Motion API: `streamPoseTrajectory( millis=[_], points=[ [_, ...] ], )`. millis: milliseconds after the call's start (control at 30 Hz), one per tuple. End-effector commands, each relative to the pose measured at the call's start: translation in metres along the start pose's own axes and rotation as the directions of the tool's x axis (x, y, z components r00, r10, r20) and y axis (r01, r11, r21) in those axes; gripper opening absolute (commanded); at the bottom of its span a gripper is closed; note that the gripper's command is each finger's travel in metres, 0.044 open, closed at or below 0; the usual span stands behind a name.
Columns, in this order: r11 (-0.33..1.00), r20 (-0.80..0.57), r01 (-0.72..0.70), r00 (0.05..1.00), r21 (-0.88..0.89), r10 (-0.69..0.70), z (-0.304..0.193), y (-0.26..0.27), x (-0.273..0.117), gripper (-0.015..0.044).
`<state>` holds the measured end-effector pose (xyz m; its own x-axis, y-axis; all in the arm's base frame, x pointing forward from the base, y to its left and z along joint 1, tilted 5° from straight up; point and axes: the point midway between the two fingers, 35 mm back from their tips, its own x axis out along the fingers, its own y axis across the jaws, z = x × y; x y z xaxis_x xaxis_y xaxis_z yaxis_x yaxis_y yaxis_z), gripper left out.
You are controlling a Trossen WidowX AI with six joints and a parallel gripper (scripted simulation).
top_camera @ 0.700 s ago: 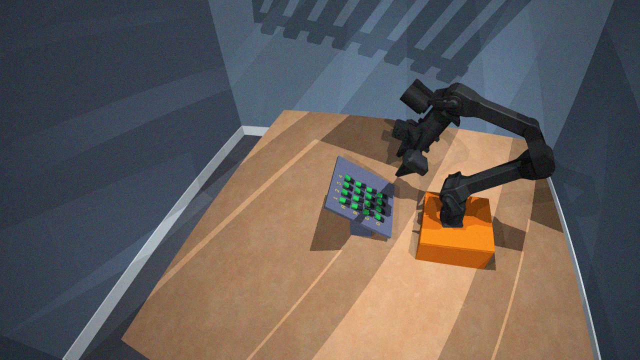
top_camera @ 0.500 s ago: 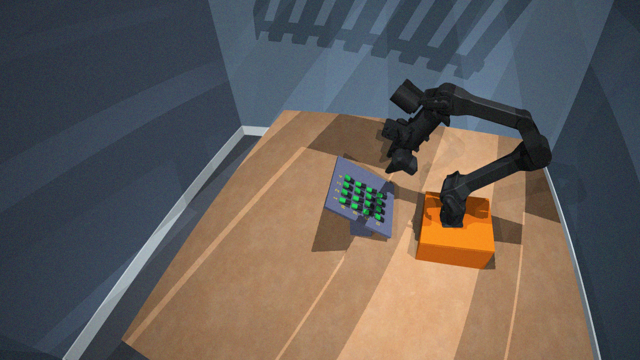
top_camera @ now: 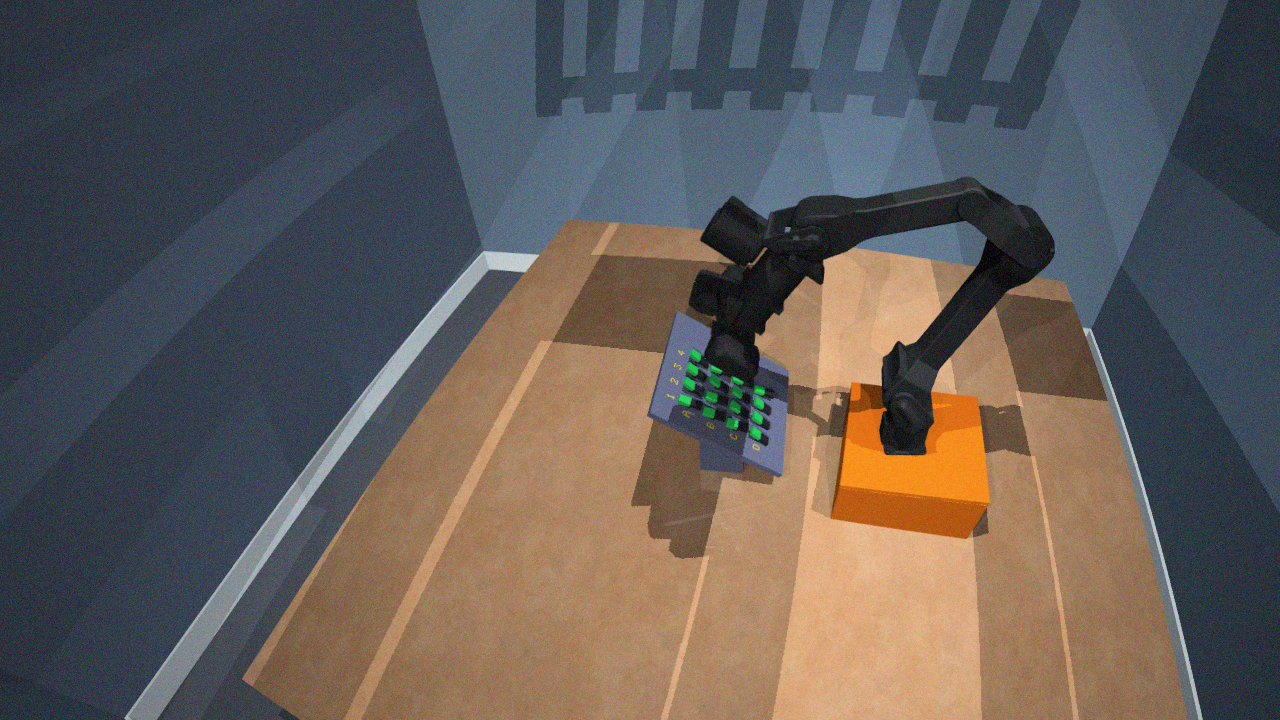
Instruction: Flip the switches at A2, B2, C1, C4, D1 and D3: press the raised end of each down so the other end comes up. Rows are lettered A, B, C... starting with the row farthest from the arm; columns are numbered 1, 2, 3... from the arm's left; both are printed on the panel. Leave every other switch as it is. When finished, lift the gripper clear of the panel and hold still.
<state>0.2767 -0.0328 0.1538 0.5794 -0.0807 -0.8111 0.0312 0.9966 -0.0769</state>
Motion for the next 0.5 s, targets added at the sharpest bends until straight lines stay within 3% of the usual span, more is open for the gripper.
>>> streamPoseTrajectory(
  millis=[0, 467],
  points=[
    [1.000, -0.032, 0.004, 0.999, 0.003, -0.004, -0.003, 0.001, 0.029, 0.0000],
    [1.000, -0.033, 0.004, 0.999, 0.003, -0.004, -0.003, 0.001, 0.042, 0.0000]
  ],
)
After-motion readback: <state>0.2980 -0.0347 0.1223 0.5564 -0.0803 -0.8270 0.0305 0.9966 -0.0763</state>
